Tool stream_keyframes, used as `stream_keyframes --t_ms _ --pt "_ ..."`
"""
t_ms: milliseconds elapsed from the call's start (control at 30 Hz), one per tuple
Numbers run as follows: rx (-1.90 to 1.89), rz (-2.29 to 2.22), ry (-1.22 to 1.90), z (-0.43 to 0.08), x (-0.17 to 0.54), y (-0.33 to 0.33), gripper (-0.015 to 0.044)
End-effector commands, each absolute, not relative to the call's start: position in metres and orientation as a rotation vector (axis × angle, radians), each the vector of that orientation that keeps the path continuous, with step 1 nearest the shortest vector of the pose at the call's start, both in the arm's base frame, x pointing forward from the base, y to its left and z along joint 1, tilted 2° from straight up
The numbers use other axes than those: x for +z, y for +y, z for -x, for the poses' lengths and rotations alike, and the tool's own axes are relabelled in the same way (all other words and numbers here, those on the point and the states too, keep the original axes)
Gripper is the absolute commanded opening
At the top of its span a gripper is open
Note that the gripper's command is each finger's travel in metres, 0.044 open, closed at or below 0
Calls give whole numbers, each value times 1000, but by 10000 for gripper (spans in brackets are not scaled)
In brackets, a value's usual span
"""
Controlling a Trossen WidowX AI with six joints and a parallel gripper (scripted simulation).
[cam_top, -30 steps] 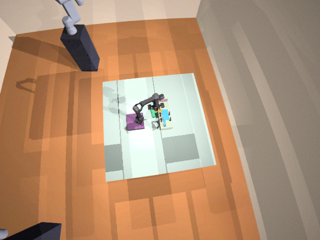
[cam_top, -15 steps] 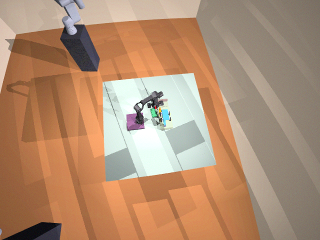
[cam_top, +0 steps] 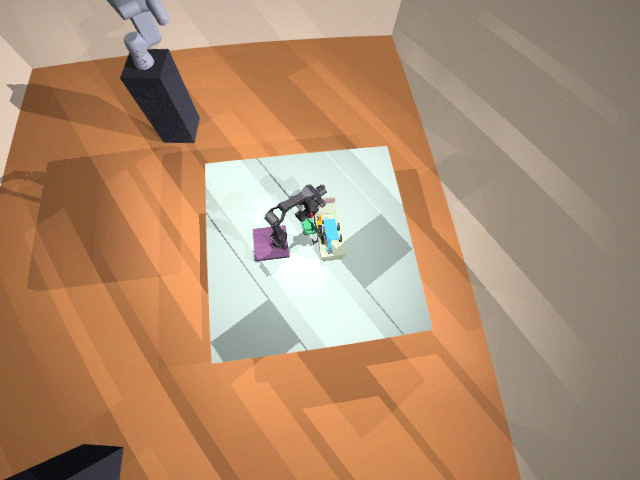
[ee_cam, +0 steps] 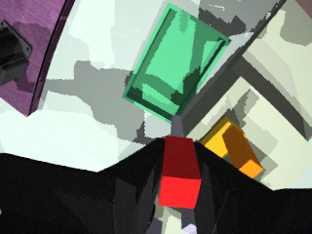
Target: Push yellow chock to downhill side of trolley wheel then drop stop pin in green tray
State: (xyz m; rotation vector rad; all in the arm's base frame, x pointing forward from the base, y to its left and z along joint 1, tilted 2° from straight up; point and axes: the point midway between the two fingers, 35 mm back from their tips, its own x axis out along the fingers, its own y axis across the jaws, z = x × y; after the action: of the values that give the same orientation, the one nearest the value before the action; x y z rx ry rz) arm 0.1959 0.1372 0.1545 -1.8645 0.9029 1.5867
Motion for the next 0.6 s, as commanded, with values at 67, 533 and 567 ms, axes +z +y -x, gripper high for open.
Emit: stream_keyframes --t_ms 67,533,567 --pt "1717 1979 724 -194 155 136 0" --pt "2010 2175 320 -195 155 133 0" --pt "2030 2186 287 -195 155 133 0"
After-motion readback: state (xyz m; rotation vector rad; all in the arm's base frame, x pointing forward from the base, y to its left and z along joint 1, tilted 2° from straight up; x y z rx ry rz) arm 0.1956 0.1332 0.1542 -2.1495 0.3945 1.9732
